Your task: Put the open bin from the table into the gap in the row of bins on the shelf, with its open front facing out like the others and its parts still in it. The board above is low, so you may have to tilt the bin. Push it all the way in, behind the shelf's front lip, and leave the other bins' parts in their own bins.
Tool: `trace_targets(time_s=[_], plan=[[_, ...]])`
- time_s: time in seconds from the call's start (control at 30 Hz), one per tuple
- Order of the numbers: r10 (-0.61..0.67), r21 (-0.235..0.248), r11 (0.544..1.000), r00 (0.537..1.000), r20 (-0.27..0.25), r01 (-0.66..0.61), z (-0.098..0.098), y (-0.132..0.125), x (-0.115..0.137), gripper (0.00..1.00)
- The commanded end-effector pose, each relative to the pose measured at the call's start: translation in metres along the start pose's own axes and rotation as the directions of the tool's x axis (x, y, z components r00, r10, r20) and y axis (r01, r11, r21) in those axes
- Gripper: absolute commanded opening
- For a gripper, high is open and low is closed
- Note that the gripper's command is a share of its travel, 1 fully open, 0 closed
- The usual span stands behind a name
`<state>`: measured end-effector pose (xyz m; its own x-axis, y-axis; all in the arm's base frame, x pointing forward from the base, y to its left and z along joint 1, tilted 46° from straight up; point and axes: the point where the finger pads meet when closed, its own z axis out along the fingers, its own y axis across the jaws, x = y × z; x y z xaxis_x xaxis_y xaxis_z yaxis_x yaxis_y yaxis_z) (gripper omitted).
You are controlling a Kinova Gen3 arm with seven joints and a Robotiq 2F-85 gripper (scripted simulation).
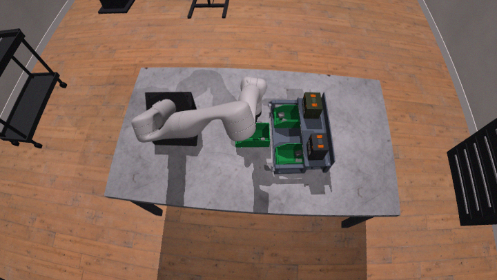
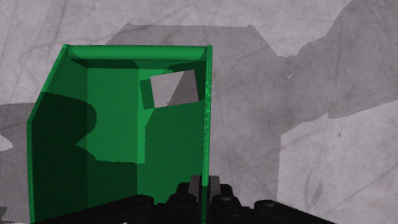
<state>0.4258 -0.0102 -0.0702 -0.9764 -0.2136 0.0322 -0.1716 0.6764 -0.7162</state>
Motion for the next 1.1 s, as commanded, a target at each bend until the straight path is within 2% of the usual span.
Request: trace_targets(time_s=[0.0,0.37,0.53,1.07], plan=[[0.0,-0.001,1.0,1.0,0.004,0.0,0.002,0.0,0.001,0.1],[0.0,-0.001,1.0,1.0,0.004,0.0,0.002,0.0,0.001,0.1],[0.0,-0.001,1.0,1.0,0.004,0.0,0.01,0.0,0.008,0.1],[0.0,-0.001,1.0,1.0,0.004,0.0,0.014,0.001,0.011,0.1]])
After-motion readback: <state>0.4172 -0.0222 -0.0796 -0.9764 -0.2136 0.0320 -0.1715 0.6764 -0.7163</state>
